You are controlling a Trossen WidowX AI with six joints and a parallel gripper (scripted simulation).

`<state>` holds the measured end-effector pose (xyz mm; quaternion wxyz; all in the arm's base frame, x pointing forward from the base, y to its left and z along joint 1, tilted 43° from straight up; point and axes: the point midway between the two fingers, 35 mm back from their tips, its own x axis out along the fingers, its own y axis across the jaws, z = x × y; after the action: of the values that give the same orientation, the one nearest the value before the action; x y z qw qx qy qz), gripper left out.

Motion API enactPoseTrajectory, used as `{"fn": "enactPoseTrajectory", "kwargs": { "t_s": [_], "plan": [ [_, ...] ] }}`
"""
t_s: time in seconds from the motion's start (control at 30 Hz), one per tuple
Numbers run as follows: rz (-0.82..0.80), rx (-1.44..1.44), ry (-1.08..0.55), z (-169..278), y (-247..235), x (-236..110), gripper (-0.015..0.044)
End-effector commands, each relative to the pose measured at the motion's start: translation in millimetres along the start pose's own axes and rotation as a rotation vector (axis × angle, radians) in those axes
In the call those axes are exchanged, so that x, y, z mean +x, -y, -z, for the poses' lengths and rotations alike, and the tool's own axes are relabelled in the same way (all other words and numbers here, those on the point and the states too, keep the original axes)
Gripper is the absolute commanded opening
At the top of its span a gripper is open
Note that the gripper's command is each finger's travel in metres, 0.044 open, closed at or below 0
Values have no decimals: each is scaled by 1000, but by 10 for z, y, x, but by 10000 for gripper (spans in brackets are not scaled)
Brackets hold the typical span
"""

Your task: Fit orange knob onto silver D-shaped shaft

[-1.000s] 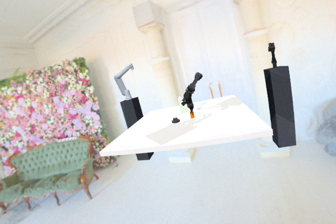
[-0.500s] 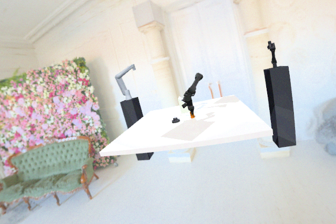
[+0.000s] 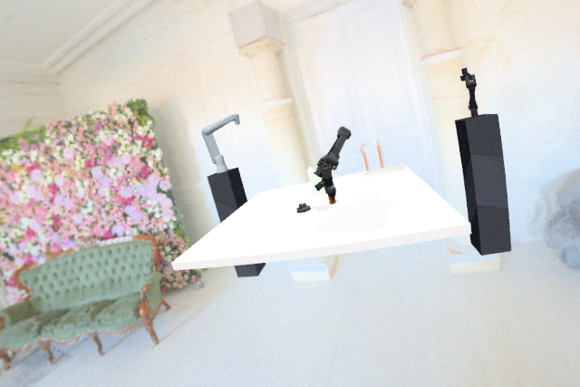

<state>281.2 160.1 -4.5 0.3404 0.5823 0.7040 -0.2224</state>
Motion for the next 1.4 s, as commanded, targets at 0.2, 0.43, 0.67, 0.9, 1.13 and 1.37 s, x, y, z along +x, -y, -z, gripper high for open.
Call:
{"fn": "enactPoseTrajectory", "kwargs": {
  "t_s": [0.2, 0.43, 0.67, 0.9, 1.13, 1.37],
  "plan": [
    [6, 11, -6, -6, 38, 73, 335],
    [6, 11, -6, -6, 38, 73, 190],
    [5, 11, -5, -9, 38, 69, 105],
    [-19, 3, 10, -88, 23, -75, 0],
    [-16, 4, 15, -109, -10, -244, 0],
    [-11, 6, 17, -129, -35, -447, 0]
  ]
}}
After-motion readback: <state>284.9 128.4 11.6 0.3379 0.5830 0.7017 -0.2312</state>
